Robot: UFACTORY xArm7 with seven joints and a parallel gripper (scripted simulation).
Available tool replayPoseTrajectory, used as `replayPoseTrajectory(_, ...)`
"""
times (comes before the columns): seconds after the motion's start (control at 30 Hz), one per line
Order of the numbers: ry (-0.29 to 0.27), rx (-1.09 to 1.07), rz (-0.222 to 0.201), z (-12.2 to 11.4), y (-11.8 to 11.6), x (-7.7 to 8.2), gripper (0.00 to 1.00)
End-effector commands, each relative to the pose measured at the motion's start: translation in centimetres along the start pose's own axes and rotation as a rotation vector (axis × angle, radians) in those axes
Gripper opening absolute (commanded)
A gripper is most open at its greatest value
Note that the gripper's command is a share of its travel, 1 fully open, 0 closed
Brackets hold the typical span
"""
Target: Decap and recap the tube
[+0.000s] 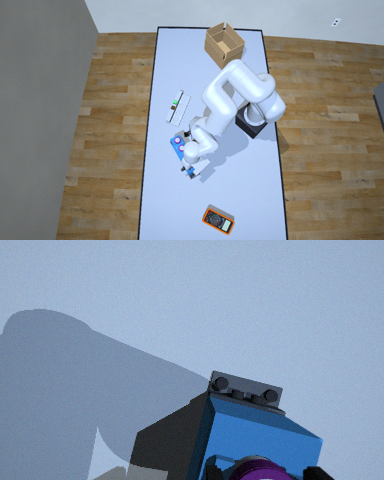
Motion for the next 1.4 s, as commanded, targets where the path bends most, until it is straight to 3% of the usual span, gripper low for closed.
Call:
replayPoseTrajectory(0.0, 0.0, 0.0, -0.003, 0.0, 0.12, -0.11, 0.46)
replayPoseTrajectory(0.13, 0.0, 0.0, -0.003, 0.0, 0.12, -0.11, 0.46)
replayPoseTrajectory(0.17, 0.0, 0.0, -0.003, 0.0, 0.12, -0.11, 0.0)
replayPoseTrajectory(0.63, 0.0, 0.0, -0.003, 0.0, 0.12, -0.11, 0.0)
replayPoseTrajectory(1.37, 0.001, -0.4, -0.003, 0.0, 0.12, -0.11, 0.0)
Point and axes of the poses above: the point where the finger pads meet when closed, its own x axis back along the fingers, its own y axis across the jaws, z = x × y, the point moved 5 cm from there along x, back along the fingers, and after that the axes turned 10 degrees about -x, right-handed, at the moved point
